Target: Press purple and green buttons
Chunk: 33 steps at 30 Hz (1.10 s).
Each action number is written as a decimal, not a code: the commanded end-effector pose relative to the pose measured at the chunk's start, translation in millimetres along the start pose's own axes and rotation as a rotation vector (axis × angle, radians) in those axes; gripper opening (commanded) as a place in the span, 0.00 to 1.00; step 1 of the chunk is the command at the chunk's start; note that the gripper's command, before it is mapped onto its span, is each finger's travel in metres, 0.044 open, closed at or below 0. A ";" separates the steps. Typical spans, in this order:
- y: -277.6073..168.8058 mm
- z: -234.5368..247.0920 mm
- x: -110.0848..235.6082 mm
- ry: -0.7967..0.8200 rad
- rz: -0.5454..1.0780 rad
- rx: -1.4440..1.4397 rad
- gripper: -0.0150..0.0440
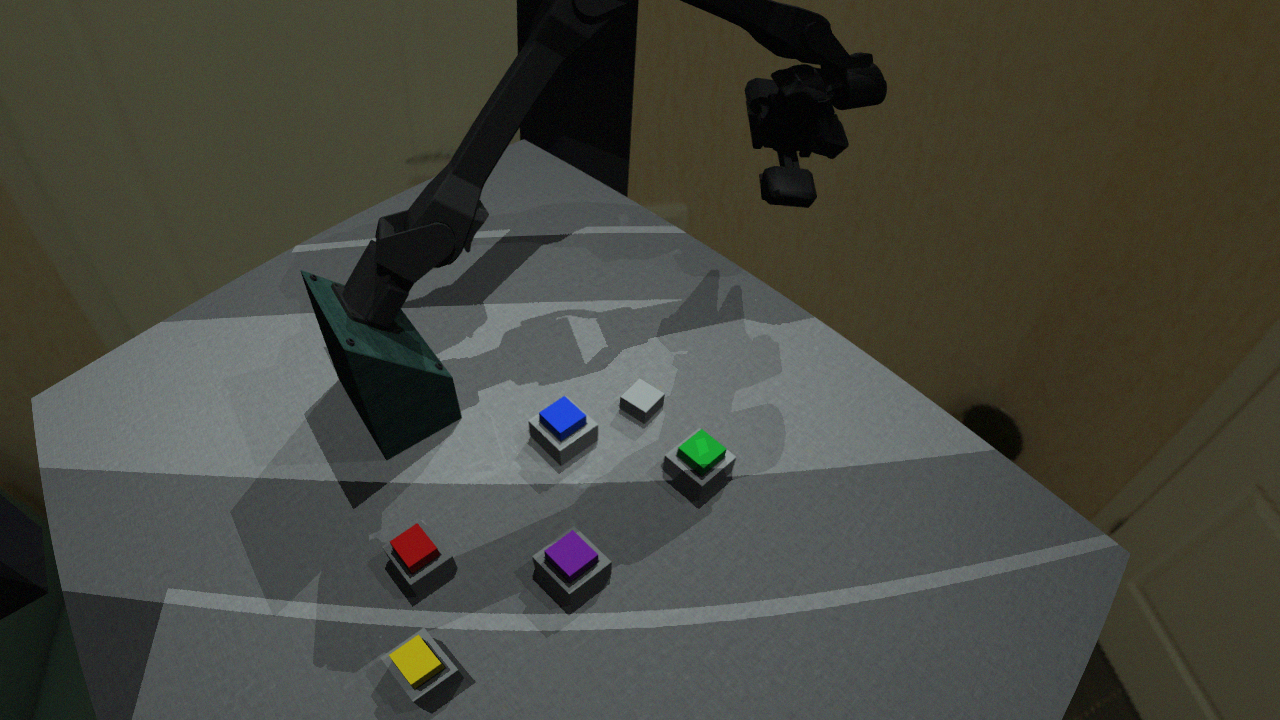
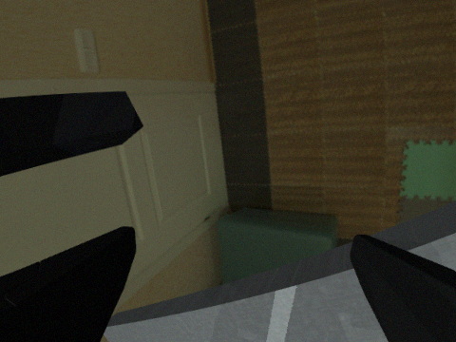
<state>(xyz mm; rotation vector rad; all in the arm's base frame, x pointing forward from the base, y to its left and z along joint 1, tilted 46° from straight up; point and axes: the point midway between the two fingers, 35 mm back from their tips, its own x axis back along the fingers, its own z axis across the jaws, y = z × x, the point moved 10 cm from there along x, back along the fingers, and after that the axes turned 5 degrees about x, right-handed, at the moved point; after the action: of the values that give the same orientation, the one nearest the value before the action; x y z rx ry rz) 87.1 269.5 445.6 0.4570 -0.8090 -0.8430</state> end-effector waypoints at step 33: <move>-307.9 -345.3 223.0 -0.462 -0.202 -0.883 0.93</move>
<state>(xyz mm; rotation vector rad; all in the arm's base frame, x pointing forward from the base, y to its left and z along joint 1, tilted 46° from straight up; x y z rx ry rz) 307.2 -68.6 139.2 -0.4611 -0.7504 -1.4103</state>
